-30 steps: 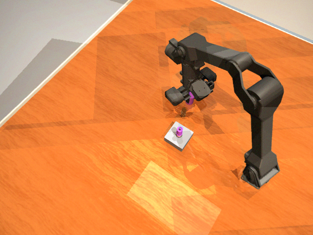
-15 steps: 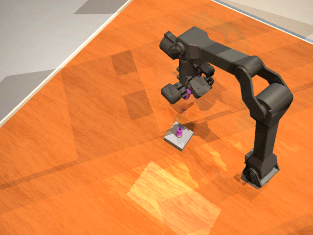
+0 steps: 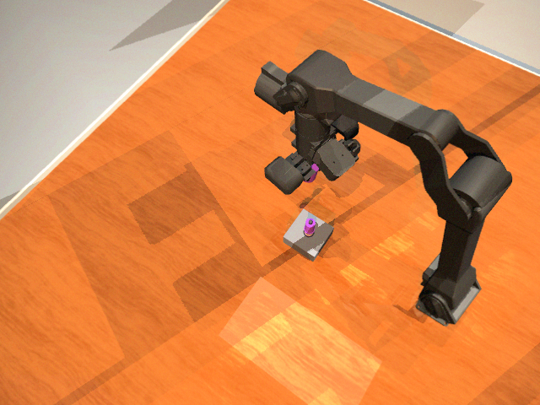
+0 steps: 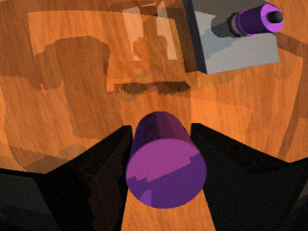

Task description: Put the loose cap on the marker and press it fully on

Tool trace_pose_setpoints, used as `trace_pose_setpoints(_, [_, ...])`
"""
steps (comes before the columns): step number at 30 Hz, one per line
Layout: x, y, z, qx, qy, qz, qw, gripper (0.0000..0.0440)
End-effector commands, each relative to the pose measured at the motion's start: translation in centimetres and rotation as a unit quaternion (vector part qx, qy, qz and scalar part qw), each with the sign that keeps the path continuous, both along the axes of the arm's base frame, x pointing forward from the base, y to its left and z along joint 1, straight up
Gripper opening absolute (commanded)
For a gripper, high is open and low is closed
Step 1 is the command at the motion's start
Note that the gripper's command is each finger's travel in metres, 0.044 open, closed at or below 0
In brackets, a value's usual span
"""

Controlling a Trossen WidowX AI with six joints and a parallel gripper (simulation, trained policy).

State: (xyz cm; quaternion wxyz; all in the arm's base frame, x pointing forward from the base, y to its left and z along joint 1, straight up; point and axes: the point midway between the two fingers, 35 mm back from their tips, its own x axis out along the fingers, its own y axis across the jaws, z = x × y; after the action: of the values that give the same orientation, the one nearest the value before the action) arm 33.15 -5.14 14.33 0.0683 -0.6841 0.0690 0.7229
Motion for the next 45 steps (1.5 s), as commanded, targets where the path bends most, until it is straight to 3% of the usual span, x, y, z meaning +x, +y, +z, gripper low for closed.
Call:
trace_pose_setpoints(1, [-0.4,1.7,0.9,0.004,0.000,0.012,1.000,0.0000])
trace_pose_setpoints(20, [-4.1,8.1,2.9,0.008,0.029,0.074,0.997,0.0000])
trace_pose_setpoints(45, [-5.7,8.3,0.4,0.007,0.048,0.104,0.993,0.0000])
